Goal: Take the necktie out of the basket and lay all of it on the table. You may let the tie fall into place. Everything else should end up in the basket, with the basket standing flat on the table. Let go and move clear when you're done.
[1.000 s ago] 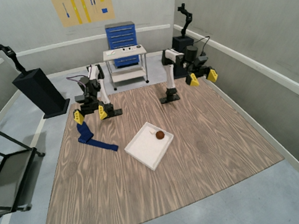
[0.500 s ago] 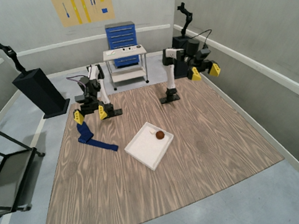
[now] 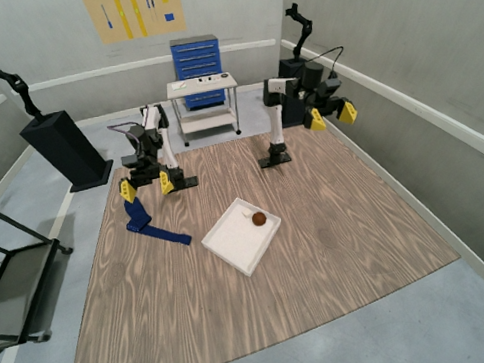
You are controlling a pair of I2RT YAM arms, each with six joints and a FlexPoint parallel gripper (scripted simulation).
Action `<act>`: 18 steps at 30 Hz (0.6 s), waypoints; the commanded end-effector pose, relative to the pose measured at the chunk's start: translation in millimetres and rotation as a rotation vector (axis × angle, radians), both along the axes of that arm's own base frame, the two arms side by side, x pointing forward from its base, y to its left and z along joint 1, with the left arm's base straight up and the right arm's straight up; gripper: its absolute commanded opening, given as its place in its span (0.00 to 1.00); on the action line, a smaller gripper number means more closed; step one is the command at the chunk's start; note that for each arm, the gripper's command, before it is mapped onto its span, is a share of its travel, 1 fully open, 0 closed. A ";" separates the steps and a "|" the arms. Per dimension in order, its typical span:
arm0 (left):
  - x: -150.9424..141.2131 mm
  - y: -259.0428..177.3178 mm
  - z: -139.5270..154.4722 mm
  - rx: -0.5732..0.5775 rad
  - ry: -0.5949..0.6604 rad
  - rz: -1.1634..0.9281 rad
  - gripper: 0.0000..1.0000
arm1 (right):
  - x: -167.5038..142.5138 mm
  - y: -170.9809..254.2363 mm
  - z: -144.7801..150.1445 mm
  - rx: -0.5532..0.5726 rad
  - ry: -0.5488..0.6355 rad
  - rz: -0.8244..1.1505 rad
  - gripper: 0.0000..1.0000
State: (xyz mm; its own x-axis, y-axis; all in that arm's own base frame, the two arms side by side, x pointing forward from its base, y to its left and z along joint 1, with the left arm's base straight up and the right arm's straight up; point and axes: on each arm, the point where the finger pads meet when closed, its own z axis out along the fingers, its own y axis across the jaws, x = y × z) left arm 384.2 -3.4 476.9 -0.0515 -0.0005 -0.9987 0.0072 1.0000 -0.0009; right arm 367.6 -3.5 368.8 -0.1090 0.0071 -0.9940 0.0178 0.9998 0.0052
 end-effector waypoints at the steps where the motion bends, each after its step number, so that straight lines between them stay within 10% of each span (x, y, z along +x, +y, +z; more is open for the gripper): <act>1: -6.7 0.1 14.3 0.000 -0.016 0.000 1.00 | 0.4 6.9 27.1 -0.012 -0.066 0.027 1.00; 18: -6.6 0.1 14.6 0.000 -0.016 0.000 1.00 | 0.3 7.9 72.7 -0.012 -0.065 0.027 1.00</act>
